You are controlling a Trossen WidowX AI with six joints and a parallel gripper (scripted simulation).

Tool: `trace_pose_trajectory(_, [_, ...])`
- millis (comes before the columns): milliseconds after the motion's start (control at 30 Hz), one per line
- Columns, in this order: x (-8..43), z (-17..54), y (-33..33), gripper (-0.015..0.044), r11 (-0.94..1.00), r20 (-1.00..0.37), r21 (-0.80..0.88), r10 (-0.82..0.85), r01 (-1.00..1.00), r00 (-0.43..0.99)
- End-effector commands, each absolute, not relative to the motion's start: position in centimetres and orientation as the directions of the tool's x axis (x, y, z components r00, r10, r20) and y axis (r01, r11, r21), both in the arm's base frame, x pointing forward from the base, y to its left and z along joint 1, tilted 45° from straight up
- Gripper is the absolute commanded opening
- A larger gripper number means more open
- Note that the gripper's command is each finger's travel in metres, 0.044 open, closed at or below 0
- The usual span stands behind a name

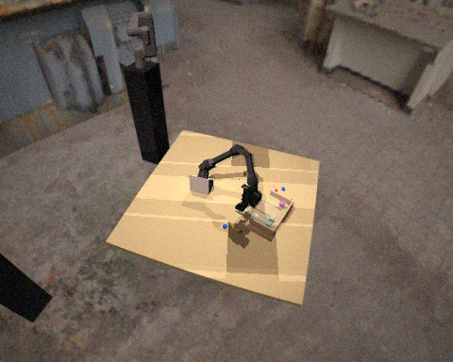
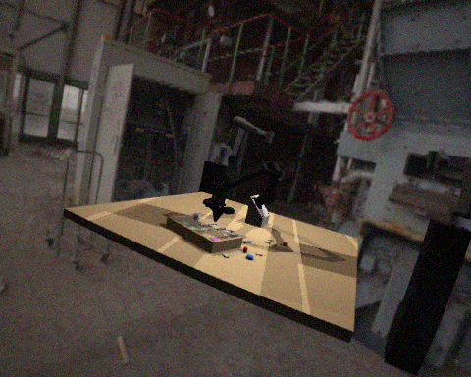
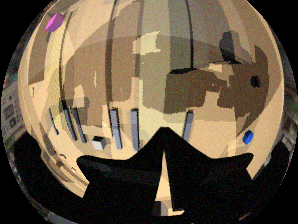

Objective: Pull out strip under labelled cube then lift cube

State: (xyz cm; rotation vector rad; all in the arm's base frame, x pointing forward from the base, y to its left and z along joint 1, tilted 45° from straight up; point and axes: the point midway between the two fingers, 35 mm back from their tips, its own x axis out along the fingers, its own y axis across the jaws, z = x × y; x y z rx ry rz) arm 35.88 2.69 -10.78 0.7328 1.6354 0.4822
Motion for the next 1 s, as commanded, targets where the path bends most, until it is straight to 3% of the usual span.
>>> trace_pose_trajectory(0, [35.6, -11.4, 3.3, 0.0000, 0.709, -0.709, 0.674, 0.699, 0.205, -0.086])
trace_pose_trajectory(967, [35.2, -12.6, 4.7, 0.0000, 0.708, -0.708, 0.676, 0.701, 0.205, -0.087])
